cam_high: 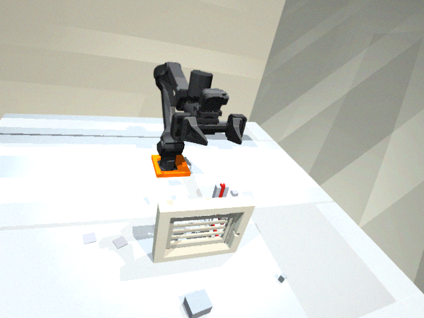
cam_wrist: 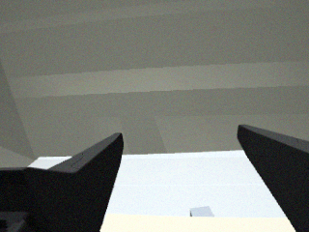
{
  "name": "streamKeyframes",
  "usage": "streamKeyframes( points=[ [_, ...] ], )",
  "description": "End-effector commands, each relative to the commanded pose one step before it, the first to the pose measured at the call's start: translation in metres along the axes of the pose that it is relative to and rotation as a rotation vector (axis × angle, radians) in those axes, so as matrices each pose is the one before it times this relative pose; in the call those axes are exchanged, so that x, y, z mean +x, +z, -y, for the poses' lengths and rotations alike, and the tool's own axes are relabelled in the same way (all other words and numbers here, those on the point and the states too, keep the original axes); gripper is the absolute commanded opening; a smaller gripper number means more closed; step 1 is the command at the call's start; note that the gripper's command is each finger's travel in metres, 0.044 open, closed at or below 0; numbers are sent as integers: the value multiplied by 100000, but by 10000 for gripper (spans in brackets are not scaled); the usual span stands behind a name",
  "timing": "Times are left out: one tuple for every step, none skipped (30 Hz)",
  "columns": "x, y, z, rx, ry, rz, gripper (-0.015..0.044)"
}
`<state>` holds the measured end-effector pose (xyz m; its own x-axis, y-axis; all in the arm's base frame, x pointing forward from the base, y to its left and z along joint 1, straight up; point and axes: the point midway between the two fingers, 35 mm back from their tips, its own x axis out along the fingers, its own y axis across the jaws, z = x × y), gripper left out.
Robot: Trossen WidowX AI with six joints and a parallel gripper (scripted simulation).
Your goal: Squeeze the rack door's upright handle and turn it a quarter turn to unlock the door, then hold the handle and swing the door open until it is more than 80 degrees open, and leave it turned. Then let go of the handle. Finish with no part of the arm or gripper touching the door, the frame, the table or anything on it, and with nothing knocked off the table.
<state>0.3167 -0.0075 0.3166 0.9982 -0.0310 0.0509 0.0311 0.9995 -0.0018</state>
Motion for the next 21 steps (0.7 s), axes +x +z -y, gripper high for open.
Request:
streamKeyframes(
  points=[
    [46, -31, -14, 70, 40, -387, 374],
    [136, -92, -43, 209, 118, -1160, 348],
    [223, -153, -71, 345, 191, -1934, 321],
    [263, -182, -86, 408, 220, -2327, 295],
    [258, -180, -85, 401, 209, -2328, 287],
    [253, -177, -85, 393, 199, -2329, 287],
    [247, -175, -85, 386, 188, -2330, 287],
    [242, -174, -85, 379, 178, -2331, 287],
    [237, -172, -85, 372, 167, -2332, 287],
    [231, -170, -85, 365, 156, -2333, 287],
    [226, -169, -85, 357, 144, -2333, 287],
    [221, -167, -85, 350, 133, -2334, 287],
    [215, -166, -85, 343, 122, -2335, 287],
    [210, -164, -84, 336, 110, -2335, 287],
    [205, -163, -84, 329, 98, -2336, 287],
    [199, -162, -84, 322, 86, -2336, 287],
    [194, -161, -84, 315, 74, -2337, 287],
    [188, -160, -83, 308, 62, -2337, 287],
    [183, -160, -83, 301, 49, -2337, 287],
    [178, -159, -83, 294, 37, -2337, 287],
    [173, -159, -82, 288, 24, -2337, 287]
  ],
)
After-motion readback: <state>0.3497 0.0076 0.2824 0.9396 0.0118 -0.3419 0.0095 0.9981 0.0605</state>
